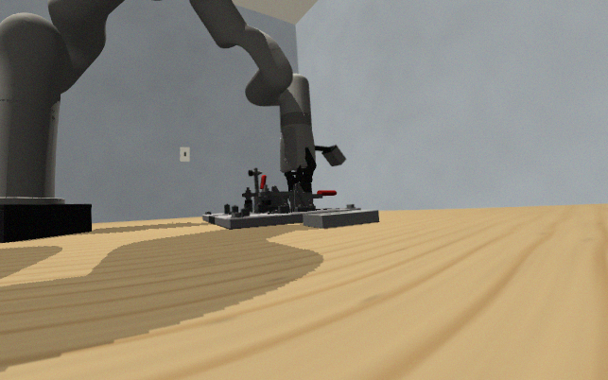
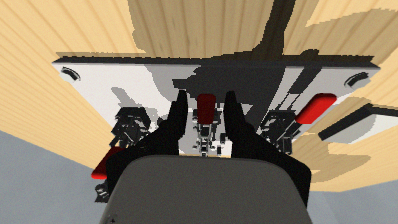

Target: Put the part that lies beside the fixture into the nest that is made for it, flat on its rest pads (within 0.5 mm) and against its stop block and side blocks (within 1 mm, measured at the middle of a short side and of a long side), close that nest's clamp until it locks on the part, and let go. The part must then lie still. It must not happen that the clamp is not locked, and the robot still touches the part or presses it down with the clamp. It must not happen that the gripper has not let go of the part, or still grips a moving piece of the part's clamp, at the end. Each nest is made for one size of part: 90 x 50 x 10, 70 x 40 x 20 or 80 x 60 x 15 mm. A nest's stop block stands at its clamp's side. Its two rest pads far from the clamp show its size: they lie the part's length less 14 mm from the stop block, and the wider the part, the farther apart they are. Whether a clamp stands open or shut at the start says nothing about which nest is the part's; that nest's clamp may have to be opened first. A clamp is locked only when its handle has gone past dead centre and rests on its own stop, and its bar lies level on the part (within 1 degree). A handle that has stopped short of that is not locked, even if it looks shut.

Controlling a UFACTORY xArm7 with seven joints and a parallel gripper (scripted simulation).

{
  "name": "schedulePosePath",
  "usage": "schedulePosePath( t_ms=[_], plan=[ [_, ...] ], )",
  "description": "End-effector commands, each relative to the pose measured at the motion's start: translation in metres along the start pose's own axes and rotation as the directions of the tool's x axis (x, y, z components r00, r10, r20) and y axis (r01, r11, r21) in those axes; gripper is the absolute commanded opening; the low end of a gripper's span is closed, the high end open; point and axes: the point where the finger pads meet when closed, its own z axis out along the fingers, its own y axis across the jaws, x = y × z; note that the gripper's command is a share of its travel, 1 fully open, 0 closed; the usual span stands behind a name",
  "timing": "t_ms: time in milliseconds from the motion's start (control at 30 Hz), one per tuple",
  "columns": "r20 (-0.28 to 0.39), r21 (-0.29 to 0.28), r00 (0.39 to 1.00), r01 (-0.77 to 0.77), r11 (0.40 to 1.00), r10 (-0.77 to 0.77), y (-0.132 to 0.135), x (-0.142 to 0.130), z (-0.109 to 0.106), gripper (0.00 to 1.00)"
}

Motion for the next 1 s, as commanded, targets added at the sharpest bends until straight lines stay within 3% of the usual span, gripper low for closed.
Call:
schedulePosePath(
  t_ms=[0,367,400,967],
  plan=[
    [-0.005,0.000,1.000,0.000,1.000,0.000,-0.0001,0.0020,-0.0014,0.47],
    [-0.005,0.000,1.000,0.000,1.000,0.000,-0.0001,0.0020,-0.0014,0.47],
    [-0.005,0.000,1.000,0.000,1.000,0.000,-0.0001,0.0020,-0.0014,0.00],
    [-0.005,0.000,1.000,0.000,1.000,0.000,-0.0001,0.0020,-0.0014,0.00]
  ],
)
